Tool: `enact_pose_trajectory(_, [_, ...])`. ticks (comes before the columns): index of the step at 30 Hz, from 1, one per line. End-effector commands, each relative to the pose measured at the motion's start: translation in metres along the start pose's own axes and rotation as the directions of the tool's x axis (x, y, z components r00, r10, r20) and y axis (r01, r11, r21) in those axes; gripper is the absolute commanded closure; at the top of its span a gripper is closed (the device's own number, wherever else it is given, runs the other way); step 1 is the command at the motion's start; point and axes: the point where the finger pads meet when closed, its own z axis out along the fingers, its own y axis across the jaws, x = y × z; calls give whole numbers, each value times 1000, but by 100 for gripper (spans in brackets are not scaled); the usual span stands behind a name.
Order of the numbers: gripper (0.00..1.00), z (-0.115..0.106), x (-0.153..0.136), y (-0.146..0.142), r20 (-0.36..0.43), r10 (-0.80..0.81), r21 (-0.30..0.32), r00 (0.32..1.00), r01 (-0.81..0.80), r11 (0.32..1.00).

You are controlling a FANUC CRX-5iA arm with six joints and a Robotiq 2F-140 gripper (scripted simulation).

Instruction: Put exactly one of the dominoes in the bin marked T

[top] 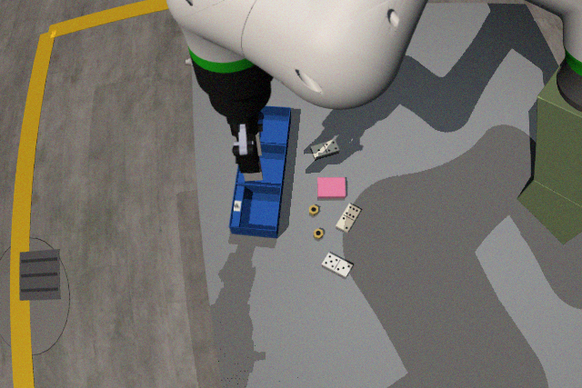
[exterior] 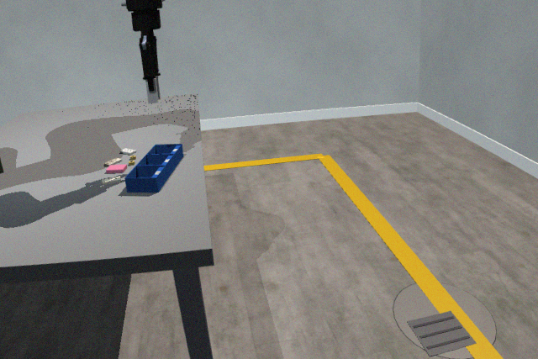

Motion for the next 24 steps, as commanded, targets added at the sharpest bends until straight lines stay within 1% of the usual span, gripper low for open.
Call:
enact_pose_trajectory(1, [75, 20, -27, -5, 1, -156, 1, 988, 156, 988])
enact_pose_trajectory(5, [75, 39, -54, -10, 3, -309, 0, 951, 309, 951])
enact_pose_trajectory(8, [75, 54, -74, -14, 6, -418, 0, 908, 418, 908])
enact_pose_trajectory(10, [75, 54, -74, -14, 6, -418, 0, 908, 418, 908])
enact_pose_trajectory(11, [75, 58, -80, -15, 4, -518, 1, 855, 518, 855])
enact_pose_trajectory(14, [75, 73, -100, -19, 7, -585, 2, 811, 585, 811])
enact_pose_trajectory(18, [75, 92, -127, -24, 8, -710, 4, 704, 710, 704])
enact_pose_trajectory(22, [75, 112, -153, -29, 1, -816, 2, 578, 816, 578])
enact_pose_trajectory(24, [75, 113, -159, -30, 0, -824, 1, 566, 824, 566])
